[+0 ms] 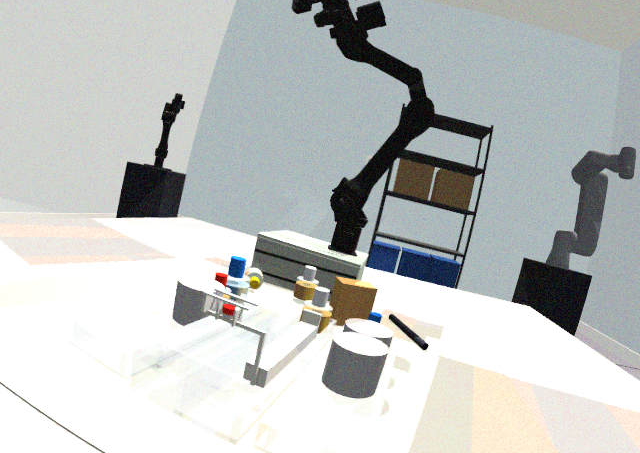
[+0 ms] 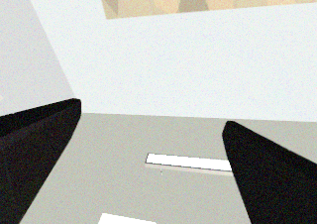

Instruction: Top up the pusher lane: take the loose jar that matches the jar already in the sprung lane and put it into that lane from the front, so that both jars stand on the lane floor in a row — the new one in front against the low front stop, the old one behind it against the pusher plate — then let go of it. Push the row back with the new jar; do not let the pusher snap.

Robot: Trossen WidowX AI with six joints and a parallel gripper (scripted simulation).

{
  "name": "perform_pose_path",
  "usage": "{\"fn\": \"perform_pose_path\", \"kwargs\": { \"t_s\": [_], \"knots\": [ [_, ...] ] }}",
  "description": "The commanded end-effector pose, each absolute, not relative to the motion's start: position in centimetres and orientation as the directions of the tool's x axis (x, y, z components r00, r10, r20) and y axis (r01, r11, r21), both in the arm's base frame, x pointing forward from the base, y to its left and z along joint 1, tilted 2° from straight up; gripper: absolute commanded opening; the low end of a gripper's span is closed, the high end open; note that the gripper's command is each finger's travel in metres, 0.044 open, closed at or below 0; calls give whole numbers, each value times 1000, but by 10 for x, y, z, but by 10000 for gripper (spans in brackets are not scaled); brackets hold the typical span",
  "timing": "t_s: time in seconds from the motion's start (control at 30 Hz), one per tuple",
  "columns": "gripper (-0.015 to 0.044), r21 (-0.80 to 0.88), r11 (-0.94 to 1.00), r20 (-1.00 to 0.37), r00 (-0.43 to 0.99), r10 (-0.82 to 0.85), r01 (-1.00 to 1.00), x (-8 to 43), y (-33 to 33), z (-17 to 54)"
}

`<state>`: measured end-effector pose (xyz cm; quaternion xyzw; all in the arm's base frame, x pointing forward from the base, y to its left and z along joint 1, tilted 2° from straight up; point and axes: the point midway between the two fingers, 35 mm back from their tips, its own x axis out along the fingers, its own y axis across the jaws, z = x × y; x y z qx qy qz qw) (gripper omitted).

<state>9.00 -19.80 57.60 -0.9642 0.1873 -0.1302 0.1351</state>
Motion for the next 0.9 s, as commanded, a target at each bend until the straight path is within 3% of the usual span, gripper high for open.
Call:
{"fn": "perform_pose_path", "kwargs": {
  "t_s": [0.0,0.2,0.43,0.63,0.87],
  "knots": [
    [426,-323,-891,203,896,-395,-319,90,-199,576],
    [440,-715,-694,264,885,-383,-87,109,-235,552],
    [440,-973,-174,212,881,-423,150,152,-274,494],
    [440,-921,331,41,896,-441,205,199,-285,419],
    [440,-619,773,-267,888,-375,141,248,-261,315]
  ]
}}
